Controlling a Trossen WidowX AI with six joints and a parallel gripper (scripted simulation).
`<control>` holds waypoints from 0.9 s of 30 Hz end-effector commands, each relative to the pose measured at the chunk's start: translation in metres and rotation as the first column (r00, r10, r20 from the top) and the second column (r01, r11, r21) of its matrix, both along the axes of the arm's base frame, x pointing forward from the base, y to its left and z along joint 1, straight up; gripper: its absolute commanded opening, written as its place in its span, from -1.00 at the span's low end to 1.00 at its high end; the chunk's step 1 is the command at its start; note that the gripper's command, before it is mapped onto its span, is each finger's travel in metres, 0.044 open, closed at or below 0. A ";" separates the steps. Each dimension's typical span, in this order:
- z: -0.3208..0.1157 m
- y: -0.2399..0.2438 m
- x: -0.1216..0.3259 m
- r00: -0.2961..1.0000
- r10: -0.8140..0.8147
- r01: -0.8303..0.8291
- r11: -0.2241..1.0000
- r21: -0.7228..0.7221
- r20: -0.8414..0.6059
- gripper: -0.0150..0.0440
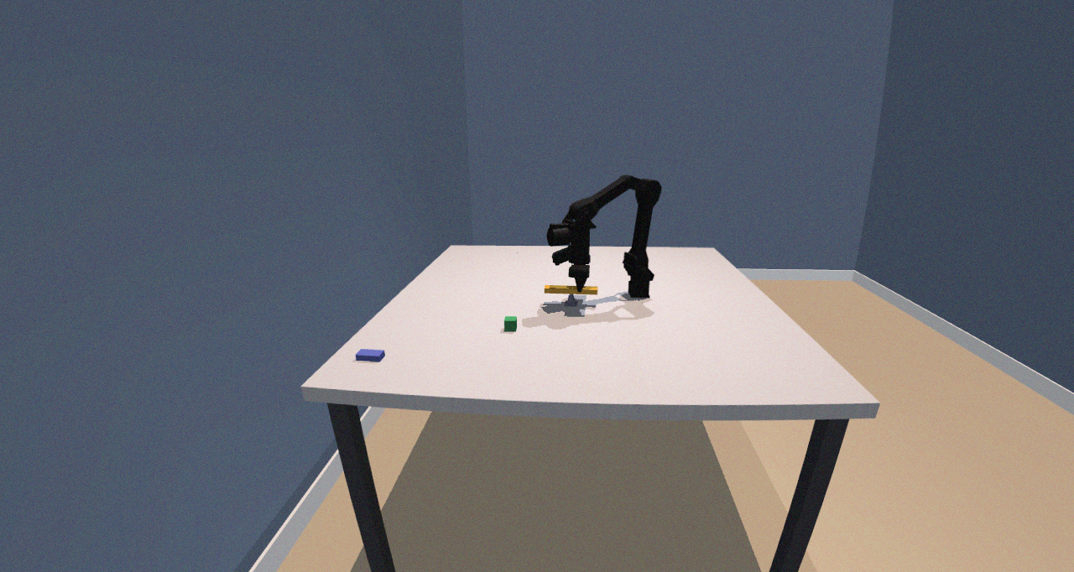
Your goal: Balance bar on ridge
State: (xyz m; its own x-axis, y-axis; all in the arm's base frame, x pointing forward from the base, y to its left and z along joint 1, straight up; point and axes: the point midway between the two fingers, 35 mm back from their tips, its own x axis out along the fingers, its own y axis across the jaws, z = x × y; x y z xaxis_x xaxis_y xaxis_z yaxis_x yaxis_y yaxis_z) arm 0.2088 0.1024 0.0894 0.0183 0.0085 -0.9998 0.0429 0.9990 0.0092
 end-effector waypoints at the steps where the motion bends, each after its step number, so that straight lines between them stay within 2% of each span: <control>1: 0.000 0.000 0.000 1.000 0.000 0.000 1.000 0.000 0.000 -0.49; 20: 0.000 0.000 0.000 1.000 0.000 0.000 1.000 0.000 0.000 -0.49; 26: 0.000 0.000 0.000 1.000 0.000 0.000 1.000 0.000 0.000 0.04; 27: 0.000 0.000 0.000 1.000 0.000 0.000 1.000 0.000 0.000 0.07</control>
State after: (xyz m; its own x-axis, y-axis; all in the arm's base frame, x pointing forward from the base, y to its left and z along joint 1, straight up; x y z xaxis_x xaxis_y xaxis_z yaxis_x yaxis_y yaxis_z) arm 0.2088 0.1024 0.0894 0.0184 0.0085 -0.9998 0.0429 0.9990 0.0092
